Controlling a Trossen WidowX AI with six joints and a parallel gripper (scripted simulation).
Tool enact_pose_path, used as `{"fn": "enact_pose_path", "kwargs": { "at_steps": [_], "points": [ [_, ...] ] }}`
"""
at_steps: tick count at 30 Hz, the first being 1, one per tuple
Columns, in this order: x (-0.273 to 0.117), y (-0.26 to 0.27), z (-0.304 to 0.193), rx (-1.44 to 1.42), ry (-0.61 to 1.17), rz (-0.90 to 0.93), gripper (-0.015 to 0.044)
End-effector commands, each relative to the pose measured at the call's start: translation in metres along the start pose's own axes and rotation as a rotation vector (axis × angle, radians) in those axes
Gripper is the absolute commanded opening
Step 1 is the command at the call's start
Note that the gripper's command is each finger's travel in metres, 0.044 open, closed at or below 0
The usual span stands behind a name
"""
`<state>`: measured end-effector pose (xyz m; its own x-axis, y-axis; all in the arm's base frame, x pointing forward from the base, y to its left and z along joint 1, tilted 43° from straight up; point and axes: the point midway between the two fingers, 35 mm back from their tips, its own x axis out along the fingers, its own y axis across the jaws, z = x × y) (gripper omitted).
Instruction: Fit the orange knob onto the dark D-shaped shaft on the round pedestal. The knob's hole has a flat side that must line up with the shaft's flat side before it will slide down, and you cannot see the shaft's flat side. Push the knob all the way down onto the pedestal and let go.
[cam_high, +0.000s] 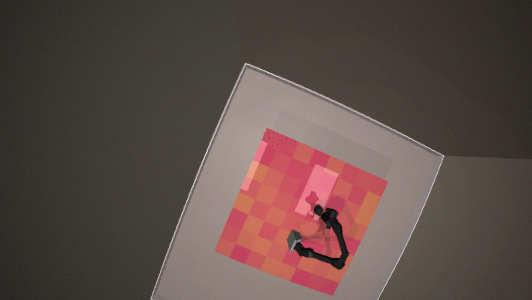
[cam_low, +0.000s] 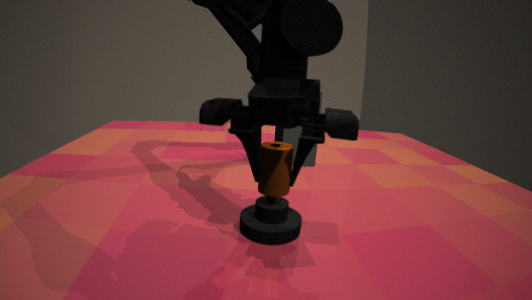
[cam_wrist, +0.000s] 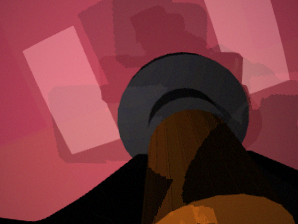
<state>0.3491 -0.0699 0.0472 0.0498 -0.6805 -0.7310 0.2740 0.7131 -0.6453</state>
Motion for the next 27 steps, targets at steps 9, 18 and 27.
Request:
{"fn": "enact_pose_path", "kwargs": {
  "at_steps": [9, 18, 27],
  "points": [
    [0.0007, 0.0003, 0.0008, 0.012, -0.005, -0.002, 0.0000],
    [0.0015, 0.0003, 0.0008, 0.046, -0.005, -0.002, 0.0000],
    [0.0048, -0.0004, -0.0007, 0.047, -0.005, -0.002, 0.0000]
  ]
}}
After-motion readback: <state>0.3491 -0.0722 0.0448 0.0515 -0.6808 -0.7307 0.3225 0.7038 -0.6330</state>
